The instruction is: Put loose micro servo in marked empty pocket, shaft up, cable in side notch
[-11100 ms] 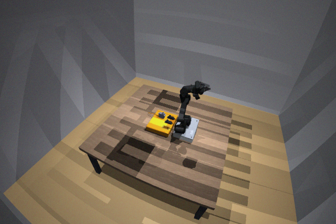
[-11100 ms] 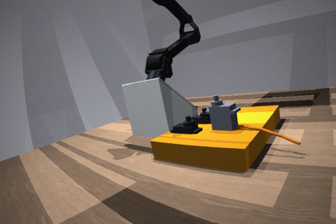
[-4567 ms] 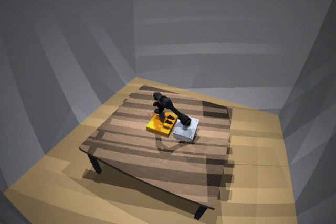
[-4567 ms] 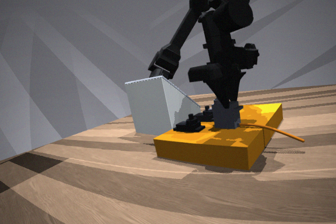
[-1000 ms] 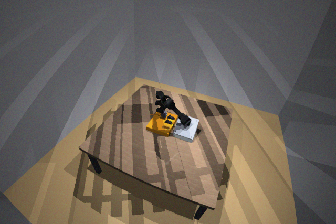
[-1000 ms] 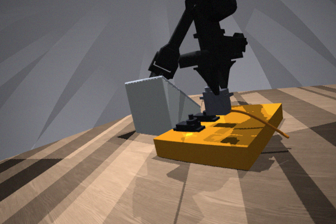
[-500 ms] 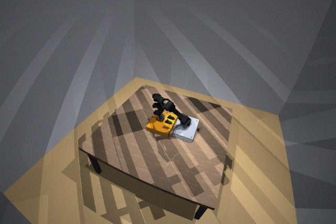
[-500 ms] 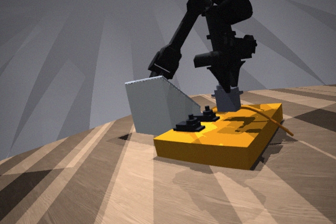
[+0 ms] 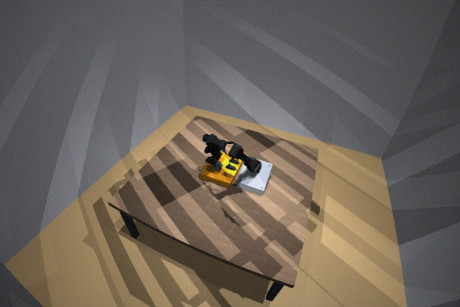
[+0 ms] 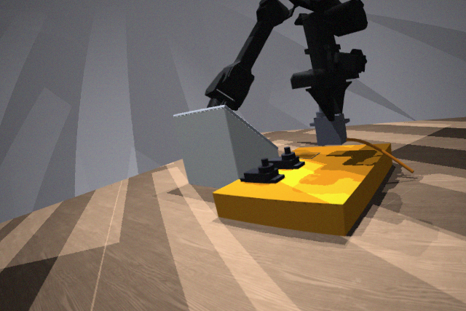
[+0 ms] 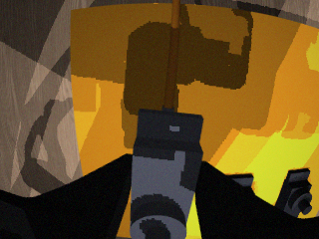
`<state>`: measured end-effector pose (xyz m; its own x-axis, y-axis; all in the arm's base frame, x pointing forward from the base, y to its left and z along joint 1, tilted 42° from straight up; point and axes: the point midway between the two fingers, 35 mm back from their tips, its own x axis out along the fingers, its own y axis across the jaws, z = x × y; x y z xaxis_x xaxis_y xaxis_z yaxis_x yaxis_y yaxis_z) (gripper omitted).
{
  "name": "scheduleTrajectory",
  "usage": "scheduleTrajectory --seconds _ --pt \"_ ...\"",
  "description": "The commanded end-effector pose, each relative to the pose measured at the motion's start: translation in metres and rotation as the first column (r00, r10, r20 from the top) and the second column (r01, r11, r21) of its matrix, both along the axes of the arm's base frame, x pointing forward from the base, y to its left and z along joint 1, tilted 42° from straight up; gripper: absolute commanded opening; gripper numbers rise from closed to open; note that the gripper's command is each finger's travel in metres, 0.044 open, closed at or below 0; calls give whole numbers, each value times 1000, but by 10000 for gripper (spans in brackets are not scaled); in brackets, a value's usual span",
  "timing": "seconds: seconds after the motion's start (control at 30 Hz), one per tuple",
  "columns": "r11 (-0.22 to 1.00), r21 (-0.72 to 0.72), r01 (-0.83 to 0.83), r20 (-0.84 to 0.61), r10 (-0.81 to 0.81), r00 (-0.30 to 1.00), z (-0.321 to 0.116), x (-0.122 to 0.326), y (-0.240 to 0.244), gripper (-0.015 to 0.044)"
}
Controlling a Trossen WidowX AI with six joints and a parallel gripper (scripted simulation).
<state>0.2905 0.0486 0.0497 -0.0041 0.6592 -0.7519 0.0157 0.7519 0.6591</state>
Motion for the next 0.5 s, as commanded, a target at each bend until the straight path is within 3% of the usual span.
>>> scheduleTrajectory --seconds 0.0,0.47 --pt "1000 2 31 -15 -31 999 5 0 1 0" --pt "929 -58 366 -311 -366 877 5 0 1 0"
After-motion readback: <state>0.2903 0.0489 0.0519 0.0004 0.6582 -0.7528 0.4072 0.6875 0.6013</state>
